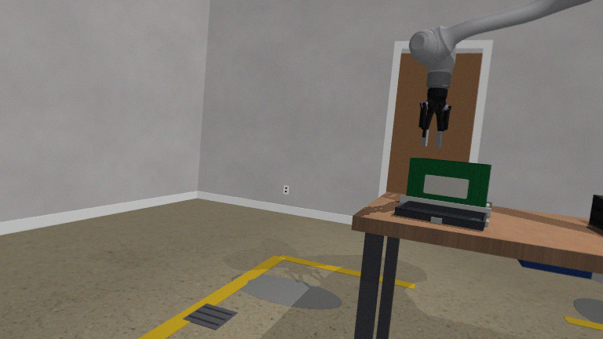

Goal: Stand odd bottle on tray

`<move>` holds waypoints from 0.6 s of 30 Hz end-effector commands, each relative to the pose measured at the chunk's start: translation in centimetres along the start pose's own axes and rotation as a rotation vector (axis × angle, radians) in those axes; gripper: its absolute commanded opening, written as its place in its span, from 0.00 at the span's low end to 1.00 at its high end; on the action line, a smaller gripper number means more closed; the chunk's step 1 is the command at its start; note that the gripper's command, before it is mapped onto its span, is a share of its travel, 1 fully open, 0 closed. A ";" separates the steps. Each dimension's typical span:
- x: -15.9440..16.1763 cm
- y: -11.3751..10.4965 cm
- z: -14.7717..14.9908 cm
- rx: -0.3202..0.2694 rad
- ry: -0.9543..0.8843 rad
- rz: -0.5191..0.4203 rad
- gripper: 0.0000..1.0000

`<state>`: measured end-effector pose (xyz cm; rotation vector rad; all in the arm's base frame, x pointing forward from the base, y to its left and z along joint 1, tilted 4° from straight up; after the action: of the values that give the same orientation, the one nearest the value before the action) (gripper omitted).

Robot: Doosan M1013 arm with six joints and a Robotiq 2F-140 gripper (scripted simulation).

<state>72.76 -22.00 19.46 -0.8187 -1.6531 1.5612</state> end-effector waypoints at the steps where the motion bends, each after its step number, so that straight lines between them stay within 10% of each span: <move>1: 0.0 0.1 0.0 0.000 0.000 0.000 0.38; 18: 0.0 1.8 0.0 0.000 0.000 0.000 0.38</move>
<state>72.73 -21.89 17.88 -0.8186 -1.6530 1.5612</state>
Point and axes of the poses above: the point where the finger pads meet when closed, its own y axis out along the fingers, its own z axis across the jaws, x = y × z, the point moved 6 cm from there along -y, back along the fingers, and after that the axes turned 1 degree about y, right-handed, at the moved point
